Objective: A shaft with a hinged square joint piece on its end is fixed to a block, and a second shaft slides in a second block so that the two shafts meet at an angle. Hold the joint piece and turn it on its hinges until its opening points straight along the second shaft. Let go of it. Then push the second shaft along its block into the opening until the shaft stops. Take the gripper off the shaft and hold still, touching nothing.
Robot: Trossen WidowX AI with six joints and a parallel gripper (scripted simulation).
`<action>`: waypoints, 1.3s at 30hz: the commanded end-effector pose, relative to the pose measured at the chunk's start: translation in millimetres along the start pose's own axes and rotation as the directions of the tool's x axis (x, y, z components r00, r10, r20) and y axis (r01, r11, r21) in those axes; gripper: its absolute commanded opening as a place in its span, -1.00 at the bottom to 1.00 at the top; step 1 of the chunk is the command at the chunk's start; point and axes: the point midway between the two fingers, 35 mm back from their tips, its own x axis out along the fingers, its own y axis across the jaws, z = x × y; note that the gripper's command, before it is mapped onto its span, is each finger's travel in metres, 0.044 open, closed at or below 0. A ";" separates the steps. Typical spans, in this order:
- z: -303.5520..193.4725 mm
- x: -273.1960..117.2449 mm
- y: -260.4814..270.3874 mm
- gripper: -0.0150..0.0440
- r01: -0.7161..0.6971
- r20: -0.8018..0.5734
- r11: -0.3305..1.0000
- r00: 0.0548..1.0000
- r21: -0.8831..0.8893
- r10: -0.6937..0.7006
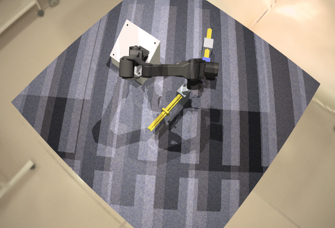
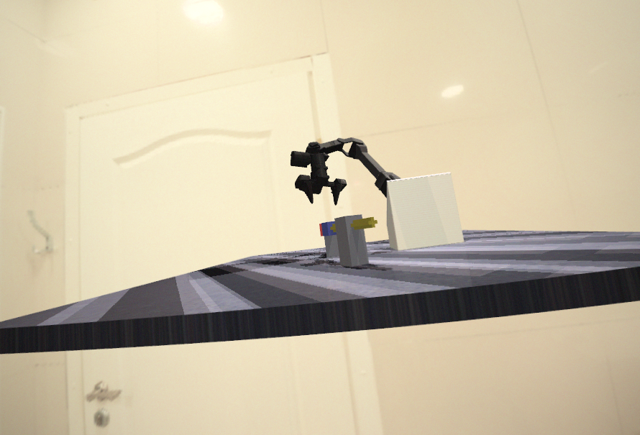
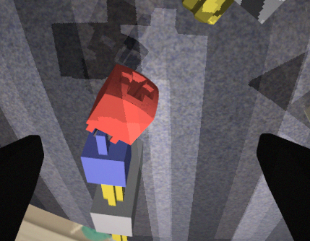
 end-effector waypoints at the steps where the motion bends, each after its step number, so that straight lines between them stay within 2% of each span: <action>1: 6.7 2.6 -6.3 1.00 -0.022 -0.034 0.992 0.999 0.124 0.027; 14: 26.9 8.8 -21.7 1.00 -0.064 -0.112 0.858 0.984 0.510 0.140; 23: 27.8 9.1 -22.5 1.00 -0.064 -0.115 0.847 0.983 0.527 0.146; 26: 33.9 7.3 -24.0 1.00 -0.077 -0.100 0.869 0.985 0.488 0.143; 39: 86.8 -10.0 -42.8 1.00 -0.104 0.029 0.989 0.994 0.102 0.101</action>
